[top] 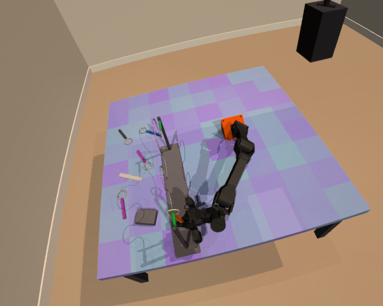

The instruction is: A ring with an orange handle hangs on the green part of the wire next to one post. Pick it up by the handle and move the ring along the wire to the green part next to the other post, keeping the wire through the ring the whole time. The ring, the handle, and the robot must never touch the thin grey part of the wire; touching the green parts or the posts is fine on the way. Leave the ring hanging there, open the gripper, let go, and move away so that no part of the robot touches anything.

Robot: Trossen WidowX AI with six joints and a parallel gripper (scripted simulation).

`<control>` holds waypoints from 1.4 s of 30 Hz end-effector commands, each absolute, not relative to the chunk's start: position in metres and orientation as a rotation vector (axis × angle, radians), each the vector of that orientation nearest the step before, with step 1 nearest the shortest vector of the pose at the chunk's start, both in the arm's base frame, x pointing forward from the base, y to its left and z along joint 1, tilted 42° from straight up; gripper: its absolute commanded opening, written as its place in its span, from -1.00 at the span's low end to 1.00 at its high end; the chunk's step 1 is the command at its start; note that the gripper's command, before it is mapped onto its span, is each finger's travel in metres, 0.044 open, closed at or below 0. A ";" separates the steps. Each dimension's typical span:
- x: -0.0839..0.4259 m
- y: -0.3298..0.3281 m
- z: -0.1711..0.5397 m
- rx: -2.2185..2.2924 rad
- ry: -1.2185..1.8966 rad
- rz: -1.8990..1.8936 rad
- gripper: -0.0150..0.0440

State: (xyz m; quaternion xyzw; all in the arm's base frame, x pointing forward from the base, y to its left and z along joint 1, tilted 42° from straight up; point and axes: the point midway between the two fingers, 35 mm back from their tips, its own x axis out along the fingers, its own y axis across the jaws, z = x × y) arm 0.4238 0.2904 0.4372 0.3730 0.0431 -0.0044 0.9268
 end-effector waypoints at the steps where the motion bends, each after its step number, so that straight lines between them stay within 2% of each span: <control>1: 0.415 0.286 0.436 0.767 0.152 0.016 -1.00; 19: 0.378 0.264 0.427 0.708 0.452 0.117 -1.00; 42: 0.375 0.215 0.393 0.363 0.483 0.018 -1.00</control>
